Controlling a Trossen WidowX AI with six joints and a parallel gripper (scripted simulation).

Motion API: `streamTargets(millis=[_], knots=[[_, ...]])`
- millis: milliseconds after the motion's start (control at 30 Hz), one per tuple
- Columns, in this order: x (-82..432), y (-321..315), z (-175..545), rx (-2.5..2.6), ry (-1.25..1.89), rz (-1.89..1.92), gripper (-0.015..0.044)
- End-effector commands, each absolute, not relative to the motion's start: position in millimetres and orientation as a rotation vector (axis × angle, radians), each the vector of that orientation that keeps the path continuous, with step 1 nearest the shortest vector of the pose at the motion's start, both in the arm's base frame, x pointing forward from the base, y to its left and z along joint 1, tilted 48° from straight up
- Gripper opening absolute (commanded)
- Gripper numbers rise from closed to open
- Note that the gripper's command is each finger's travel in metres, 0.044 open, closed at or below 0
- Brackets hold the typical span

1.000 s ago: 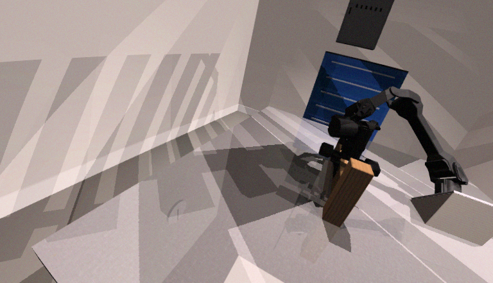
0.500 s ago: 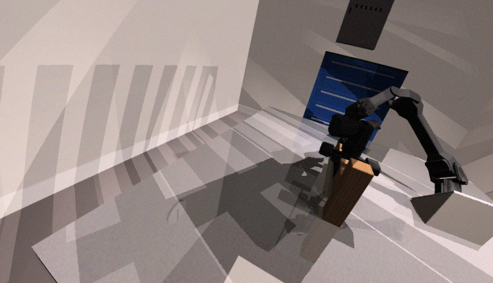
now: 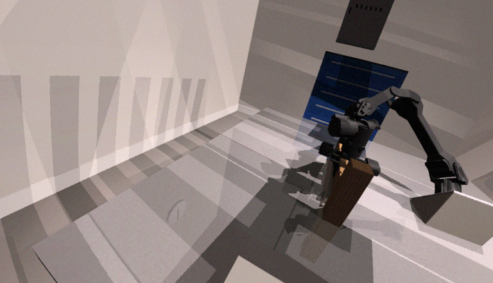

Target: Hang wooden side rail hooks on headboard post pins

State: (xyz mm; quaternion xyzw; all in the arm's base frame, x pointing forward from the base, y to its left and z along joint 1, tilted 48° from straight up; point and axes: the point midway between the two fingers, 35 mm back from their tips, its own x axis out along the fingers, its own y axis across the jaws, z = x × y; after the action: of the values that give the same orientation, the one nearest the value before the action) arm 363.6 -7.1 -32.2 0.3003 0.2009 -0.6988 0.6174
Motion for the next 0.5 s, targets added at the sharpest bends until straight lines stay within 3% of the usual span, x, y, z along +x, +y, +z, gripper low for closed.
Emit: streamTargets(millis=[0, 467], knots=[[365.7, -1.6, -32.1, 0.695, 0.465, -1.594, 0.0000], [366.8, -0.4, -32.4, 0.695, 0.465, -1.594, 0.0000]])
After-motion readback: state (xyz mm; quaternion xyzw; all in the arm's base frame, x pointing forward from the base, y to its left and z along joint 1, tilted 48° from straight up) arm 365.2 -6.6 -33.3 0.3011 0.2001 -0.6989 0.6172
